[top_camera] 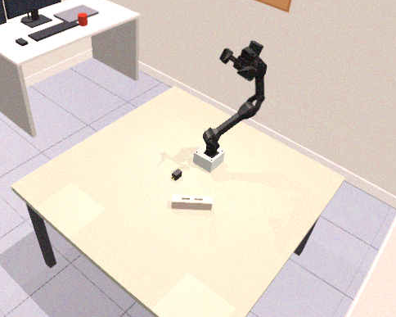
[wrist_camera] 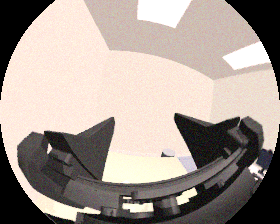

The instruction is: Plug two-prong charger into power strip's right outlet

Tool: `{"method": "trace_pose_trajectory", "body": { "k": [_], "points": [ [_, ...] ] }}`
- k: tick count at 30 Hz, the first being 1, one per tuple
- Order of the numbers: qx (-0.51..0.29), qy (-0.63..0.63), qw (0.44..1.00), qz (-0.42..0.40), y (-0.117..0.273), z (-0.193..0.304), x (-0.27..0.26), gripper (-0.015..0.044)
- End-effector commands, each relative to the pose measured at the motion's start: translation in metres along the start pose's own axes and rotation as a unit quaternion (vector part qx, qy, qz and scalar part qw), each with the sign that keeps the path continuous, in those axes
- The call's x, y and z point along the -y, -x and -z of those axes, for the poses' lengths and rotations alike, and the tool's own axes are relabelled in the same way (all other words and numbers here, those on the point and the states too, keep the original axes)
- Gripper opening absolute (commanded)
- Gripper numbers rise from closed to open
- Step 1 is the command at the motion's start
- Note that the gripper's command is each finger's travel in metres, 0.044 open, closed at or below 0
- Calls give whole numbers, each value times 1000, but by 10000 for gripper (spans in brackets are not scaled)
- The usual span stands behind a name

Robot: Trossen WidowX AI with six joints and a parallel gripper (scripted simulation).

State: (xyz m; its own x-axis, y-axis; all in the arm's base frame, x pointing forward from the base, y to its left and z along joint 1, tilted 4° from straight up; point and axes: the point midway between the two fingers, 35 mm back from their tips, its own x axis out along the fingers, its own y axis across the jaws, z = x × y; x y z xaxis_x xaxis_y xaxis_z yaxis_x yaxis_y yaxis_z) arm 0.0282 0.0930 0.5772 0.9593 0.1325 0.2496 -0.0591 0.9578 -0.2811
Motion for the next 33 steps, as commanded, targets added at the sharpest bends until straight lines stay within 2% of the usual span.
{"method": "trace_pose_trajectory", "body": {
  "k": [1, 2, 12, 33],
  "points": [
    [0, -1, 1000, 0, 0, 0, 0, 426],
    [-2, -2, 1000, 0, -1, 1, 1, 440],
    [-39, -42, 998, 3, -28, 26, 26, 440],
    [-209, -131, 969, 21, -115, 149, 87, 440]
  ]
}}
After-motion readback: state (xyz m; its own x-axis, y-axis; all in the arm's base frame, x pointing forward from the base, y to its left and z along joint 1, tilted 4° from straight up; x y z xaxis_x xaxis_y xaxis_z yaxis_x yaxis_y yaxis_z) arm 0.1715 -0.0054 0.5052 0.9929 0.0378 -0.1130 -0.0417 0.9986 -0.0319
